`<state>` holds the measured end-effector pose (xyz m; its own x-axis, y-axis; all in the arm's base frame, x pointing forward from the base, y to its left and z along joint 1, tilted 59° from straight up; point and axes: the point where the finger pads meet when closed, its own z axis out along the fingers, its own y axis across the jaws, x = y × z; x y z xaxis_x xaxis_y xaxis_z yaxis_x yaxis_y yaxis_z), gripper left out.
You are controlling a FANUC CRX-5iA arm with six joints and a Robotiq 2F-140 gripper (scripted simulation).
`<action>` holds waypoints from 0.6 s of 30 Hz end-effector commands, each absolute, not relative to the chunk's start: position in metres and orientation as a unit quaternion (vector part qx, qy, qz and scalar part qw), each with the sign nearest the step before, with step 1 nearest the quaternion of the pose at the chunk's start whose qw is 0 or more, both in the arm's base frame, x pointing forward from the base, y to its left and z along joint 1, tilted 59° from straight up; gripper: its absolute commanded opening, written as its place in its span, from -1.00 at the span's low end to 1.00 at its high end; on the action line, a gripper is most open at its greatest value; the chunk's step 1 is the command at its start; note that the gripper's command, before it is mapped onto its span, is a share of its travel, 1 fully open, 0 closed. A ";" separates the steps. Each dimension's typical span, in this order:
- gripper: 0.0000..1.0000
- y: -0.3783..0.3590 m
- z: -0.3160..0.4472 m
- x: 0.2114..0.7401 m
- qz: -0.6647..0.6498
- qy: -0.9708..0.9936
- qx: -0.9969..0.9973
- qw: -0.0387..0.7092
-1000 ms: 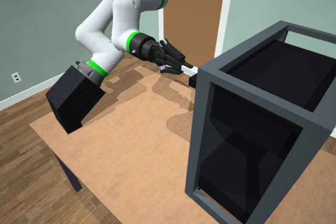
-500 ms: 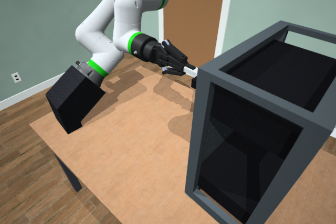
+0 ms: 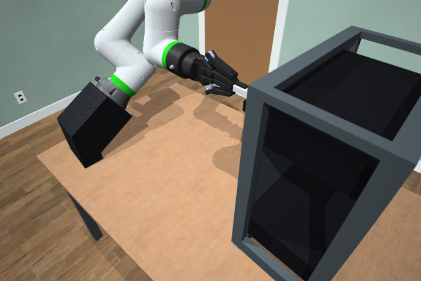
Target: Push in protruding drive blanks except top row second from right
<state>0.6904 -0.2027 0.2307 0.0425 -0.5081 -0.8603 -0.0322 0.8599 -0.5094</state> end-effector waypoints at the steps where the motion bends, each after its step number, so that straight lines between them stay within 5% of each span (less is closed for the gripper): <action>1: -1.00 -0.203 0.231 0.692 -0.172 0.670 -0.201 0.693; 18: -1.00 -0.202 0.231 0.695 -0.172 0.670 -0.201 0.693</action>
<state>0.6942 -0.2025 0.2308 0.0424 -0.5079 -0.8604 -0.0320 0.8600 -0.5093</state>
